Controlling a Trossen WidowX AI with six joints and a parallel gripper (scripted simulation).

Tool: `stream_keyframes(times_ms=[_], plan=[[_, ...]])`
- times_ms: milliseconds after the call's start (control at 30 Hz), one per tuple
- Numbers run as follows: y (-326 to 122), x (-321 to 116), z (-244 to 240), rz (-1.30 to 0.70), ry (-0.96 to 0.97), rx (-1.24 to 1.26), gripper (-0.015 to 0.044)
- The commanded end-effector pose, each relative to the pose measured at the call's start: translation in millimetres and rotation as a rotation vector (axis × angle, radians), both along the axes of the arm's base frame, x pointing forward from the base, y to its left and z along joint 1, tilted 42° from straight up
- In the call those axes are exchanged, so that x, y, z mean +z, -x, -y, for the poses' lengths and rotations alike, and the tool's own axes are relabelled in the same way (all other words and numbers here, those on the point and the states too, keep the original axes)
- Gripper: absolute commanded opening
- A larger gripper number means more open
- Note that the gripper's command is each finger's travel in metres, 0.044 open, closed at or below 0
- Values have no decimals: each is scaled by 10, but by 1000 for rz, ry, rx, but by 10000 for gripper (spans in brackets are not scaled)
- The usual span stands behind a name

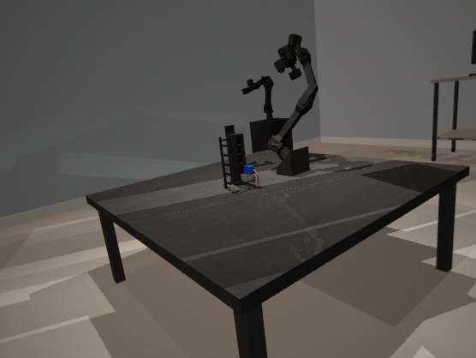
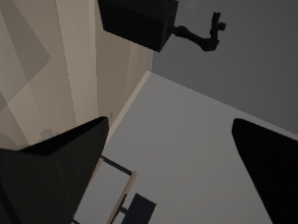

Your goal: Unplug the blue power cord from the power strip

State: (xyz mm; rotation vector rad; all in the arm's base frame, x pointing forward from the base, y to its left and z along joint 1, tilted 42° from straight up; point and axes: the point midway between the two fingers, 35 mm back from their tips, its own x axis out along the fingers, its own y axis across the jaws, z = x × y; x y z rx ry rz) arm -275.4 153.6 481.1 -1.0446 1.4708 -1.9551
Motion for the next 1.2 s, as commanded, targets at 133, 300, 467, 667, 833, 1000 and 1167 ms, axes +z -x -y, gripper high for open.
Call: stream_keyframes(times_ms=[133, 300, 467, 667, 833, 1000, 1167], plan=[[-66, 125, 231, -2, -3, 55, 269], [-284, 386, 765, -3, -13, 187, 160], [-596, 599, 1287, -3, -33, 323, 160], [-1088, 776, 1861, -1, -69, 487, 160], [-1596, 858, 2280, 2, -109, 628, 160], [-2158, 874, 2610, 8, -157, 764, 160], [-2725, 828, 2833, 14, -210, 889, 160]])
